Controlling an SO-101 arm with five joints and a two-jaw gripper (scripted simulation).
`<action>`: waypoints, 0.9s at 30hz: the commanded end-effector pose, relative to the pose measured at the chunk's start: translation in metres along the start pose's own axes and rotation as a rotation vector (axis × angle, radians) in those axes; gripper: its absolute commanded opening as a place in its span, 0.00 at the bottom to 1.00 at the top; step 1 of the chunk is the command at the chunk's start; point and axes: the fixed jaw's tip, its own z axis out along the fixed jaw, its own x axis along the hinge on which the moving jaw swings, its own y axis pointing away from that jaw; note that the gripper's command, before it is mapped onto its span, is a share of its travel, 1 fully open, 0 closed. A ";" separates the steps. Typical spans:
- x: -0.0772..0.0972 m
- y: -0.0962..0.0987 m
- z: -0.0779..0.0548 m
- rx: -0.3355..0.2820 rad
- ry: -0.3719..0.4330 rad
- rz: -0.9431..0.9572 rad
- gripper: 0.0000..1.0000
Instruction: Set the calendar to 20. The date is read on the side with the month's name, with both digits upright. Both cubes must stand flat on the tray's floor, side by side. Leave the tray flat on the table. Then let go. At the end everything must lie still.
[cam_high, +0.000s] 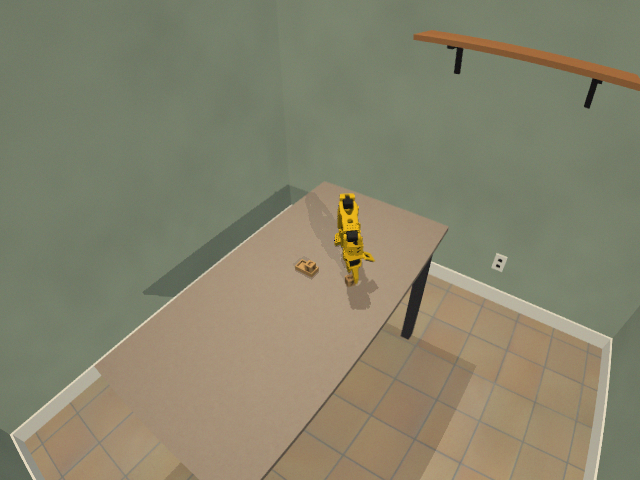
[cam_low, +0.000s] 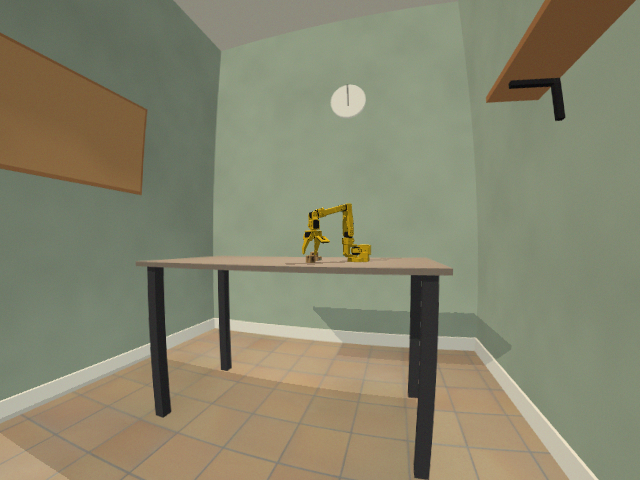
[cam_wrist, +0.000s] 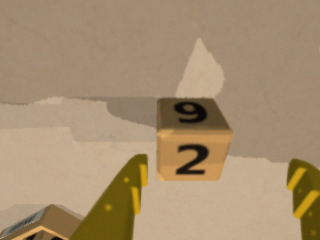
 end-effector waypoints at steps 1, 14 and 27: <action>0.004 -0.007 -0.022 0.060 0.018 0.001 0.36; 0.003 -0.003 -0.045 0.060 0.018 0.001 0.36; 0.003 -0.003 -0.045 0.060 0.018 0.001 0.36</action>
